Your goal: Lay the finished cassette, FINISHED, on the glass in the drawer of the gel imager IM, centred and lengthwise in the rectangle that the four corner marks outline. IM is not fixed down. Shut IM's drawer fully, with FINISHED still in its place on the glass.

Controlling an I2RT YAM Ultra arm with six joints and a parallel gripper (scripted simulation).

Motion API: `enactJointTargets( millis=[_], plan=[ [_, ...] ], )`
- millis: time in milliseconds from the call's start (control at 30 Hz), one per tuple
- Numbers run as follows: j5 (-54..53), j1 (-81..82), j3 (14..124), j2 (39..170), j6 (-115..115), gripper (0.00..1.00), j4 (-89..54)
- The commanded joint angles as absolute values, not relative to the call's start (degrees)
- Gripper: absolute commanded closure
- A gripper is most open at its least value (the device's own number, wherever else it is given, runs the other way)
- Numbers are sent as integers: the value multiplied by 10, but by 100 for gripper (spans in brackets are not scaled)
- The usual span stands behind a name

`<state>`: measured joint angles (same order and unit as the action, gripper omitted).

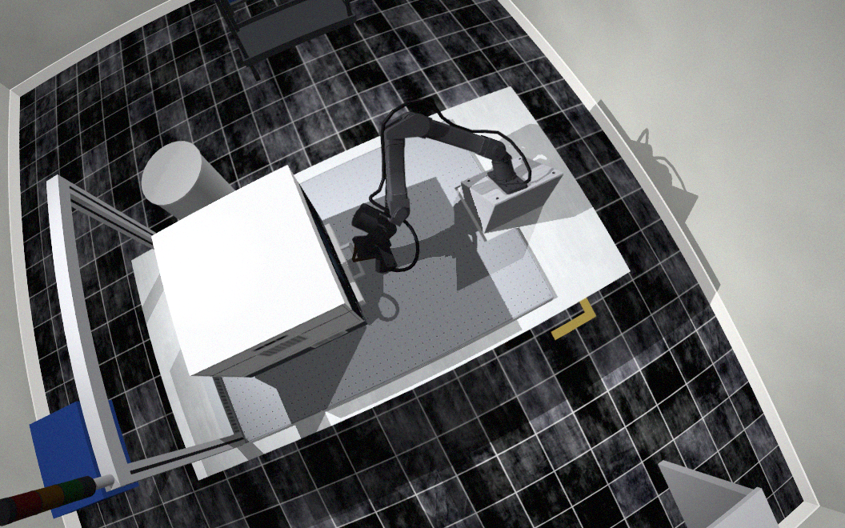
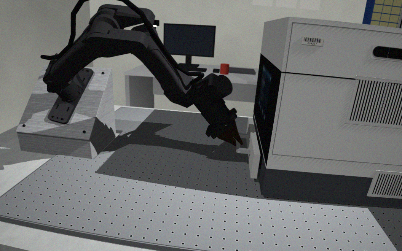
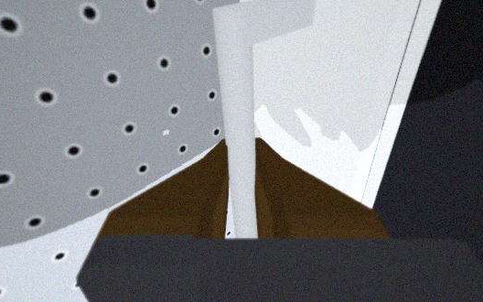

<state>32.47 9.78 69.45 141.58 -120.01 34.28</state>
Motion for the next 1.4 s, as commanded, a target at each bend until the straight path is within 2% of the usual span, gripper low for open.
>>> enactJointTargets(
  millis=[0,533,567,1367],
  plan=[
    [321,103,681,1411,-1200,100,344],
    [321,103,681,1411,-1200,100,344],
    [321,103,681,1411,-1200,65,344],
    [322,109,680,1411,-1200,65,345]
  ],
)
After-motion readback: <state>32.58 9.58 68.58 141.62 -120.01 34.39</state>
